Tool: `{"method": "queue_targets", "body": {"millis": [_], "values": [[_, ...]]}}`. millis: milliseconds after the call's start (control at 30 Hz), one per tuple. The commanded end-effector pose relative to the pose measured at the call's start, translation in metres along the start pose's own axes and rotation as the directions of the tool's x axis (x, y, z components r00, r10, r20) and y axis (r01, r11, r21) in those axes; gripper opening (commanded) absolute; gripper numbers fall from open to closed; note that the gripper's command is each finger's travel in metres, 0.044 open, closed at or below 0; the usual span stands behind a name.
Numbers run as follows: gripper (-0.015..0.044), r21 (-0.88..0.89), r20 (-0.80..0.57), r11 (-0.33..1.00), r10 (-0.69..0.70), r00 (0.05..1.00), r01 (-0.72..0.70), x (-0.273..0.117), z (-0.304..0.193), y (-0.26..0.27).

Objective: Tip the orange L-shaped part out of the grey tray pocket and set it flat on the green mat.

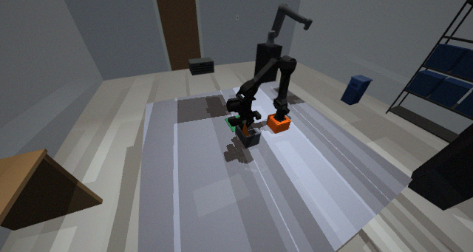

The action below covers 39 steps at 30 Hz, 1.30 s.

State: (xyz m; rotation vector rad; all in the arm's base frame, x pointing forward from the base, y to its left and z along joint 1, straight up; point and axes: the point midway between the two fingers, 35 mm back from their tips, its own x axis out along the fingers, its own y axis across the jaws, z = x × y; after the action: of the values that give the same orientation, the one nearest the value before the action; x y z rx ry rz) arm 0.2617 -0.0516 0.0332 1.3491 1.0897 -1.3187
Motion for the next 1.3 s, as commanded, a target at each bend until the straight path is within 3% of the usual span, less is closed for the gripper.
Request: {"method": "queue_targets", "body": {"millis": [0,1267], "values": [[0.0,0.0,0.0,1.0,0.001,1.0,-0.001,-0.001,0.0,0.0],[0.0,0.004,0.004,1.0,-0.007,1.0,0.007,-0.056,0.0,-0.001]]}}
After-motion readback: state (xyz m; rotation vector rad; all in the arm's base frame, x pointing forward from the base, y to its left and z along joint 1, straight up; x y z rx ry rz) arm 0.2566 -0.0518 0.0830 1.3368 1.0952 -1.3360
